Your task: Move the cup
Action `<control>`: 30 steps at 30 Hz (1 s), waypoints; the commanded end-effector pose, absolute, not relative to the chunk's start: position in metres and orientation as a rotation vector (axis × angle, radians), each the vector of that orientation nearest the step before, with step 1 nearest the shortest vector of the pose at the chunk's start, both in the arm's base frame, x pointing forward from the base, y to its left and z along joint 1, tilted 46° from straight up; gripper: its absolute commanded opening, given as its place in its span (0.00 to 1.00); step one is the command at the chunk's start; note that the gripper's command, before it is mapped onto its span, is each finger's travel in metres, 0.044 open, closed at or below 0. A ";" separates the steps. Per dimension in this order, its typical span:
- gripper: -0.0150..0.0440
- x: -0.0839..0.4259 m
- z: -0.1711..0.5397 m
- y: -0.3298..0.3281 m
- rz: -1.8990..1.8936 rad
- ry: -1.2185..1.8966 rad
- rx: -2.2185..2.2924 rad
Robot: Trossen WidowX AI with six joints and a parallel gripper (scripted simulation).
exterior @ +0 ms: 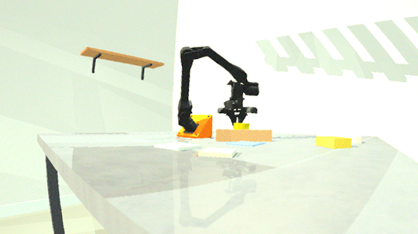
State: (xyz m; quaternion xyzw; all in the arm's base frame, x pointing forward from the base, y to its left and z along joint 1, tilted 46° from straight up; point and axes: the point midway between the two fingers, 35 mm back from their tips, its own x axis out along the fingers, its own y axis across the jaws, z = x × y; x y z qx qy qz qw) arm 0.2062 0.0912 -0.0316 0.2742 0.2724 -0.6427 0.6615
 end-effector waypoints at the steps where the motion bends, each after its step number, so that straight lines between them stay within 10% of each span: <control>1: 0.50 0.206 -0.031 0.091 -1.453 0.616 0.621; 30: 0.50 0.207 -0.012 0.112 -1.451 0.618 0.617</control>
